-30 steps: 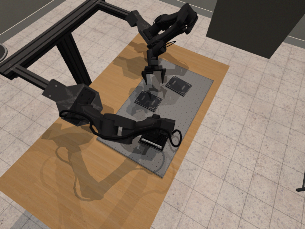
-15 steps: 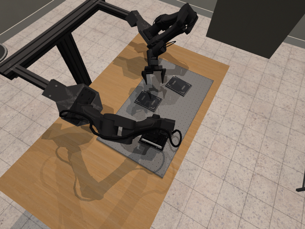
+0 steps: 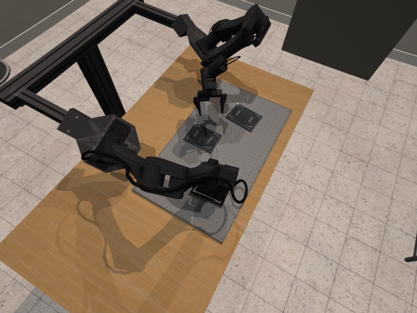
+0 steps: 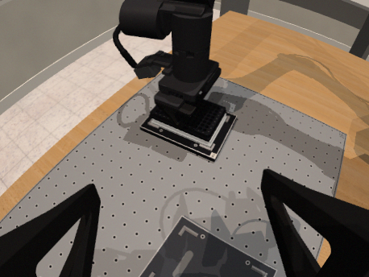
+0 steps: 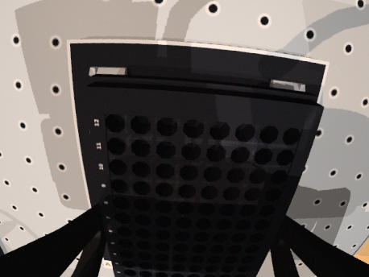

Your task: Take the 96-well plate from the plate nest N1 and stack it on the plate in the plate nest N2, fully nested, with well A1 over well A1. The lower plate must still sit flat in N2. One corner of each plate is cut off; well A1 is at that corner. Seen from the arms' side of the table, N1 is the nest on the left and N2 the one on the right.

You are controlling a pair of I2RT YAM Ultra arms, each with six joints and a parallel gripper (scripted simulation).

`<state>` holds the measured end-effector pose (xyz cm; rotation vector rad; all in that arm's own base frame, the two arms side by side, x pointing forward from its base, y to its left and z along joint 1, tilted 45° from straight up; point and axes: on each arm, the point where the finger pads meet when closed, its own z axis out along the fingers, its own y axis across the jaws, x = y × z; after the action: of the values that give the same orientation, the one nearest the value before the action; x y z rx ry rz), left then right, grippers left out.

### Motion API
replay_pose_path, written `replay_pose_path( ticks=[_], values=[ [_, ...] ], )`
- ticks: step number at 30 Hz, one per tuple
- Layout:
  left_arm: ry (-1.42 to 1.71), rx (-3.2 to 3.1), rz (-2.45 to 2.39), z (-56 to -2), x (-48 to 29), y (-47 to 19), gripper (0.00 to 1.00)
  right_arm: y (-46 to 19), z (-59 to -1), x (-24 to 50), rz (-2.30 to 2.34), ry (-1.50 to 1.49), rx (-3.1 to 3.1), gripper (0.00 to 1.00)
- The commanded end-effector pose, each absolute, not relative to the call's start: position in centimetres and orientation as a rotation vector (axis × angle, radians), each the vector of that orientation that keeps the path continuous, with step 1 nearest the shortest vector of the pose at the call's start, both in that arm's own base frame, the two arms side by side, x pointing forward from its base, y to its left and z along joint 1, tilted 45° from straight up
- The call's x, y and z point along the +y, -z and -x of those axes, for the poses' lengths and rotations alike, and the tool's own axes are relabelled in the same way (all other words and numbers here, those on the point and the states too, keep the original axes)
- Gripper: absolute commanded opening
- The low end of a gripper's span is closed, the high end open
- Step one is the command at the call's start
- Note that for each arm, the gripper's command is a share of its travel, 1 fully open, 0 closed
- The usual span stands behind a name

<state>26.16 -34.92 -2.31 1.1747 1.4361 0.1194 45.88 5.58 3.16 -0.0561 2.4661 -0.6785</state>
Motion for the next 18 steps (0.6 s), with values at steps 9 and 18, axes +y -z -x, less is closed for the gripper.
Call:
replay_pose_path(
  ticks=[9,18],
  values=[
    [-0.108,1.426,-1.211,-25.5,-34.9,3.0,1.00,-1.4,-46.3,4.9,0.079,0.691,2.469,0.80],
    [-0.108,1.426,-1.211,-25.5,-34.9,3.0,1.00,-3.8,-46.3,5.9,0.062,0.687,2.454,0.80]
  ],
)
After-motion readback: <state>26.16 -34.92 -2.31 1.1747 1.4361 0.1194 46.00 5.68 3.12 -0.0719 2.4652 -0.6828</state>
